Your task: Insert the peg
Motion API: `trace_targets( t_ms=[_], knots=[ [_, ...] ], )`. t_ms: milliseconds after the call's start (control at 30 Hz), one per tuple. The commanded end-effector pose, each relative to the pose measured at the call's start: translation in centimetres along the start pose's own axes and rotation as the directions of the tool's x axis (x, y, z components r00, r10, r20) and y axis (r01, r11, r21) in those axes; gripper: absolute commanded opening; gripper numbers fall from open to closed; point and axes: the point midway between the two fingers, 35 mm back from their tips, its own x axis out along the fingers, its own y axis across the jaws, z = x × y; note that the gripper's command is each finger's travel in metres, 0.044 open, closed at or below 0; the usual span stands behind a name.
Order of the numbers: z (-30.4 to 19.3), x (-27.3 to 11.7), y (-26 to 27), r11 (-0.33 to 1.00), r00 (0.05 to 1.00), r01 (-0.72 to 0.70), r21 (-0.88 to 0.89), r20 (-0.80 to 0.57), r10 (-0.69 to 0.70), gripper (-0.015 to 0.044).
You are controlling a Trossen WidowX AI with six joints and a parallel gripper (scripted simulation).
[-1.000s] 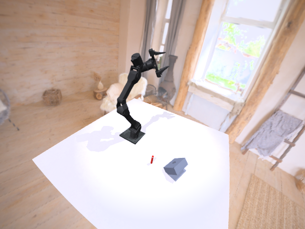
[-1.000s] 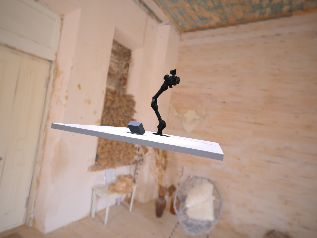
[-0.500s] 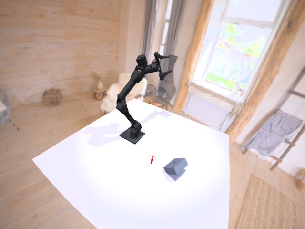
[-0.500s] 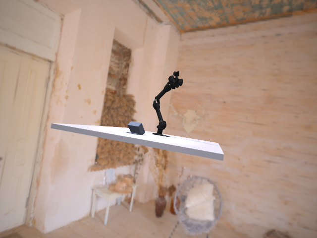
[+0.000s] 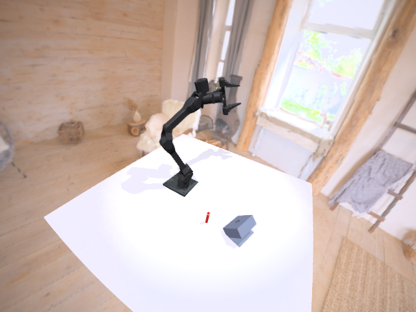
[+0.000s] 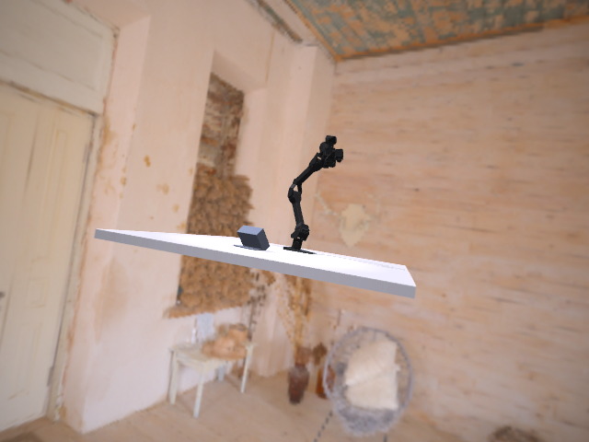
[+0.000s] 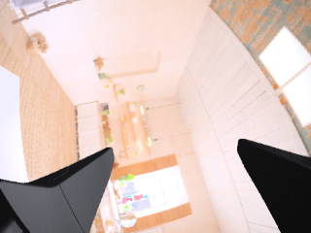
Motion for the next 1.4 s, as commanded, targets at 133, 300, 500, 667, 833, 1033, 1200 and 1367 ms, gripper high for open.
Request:
trace_targets(
  t_ms=[133, 300, 500, 667, 833, 1033, 1200, 1367],
  knots=[
    [0.0, 2.3, 3.7, 0.996, 0.995, -0.092, 0.019, -0.046, 0.093, 0.044],
    [-0.5, 3.5, 5.8, 0.989, 0.986, -0.145, 0.04, -0.081, 0.148, 0.044],
    [-1.4, 4.8, 8.5, 0.975, 0.968, -0.208, 0.074, -0.128, 0.216, 0.044],
    [-2.4, 5.8, 10.7, 0.96, 0.947, -0.257, 0.111, -0.169, 0.273, 0.044],
    [-3.7, 6.7, 12.9, 0.941, 0.92, -0.301, 0.156, -0.213, 0.33, 0.044],
    [-5.6, 7.2, 15.4, 0.914, 0.88, -0.343, 0.216, -0.266, 0.393, 0.044],
    [-7.3, 7.5, 17.4, 0.889, 0.841, -0.368, 0.273, -0.309, 0.443, 0.044],
    [-9.2, 7.6, 19.5, 0.859, 0.793, -0.383, 0.34, -0.355, 0.495, 0.044]
  ],
)
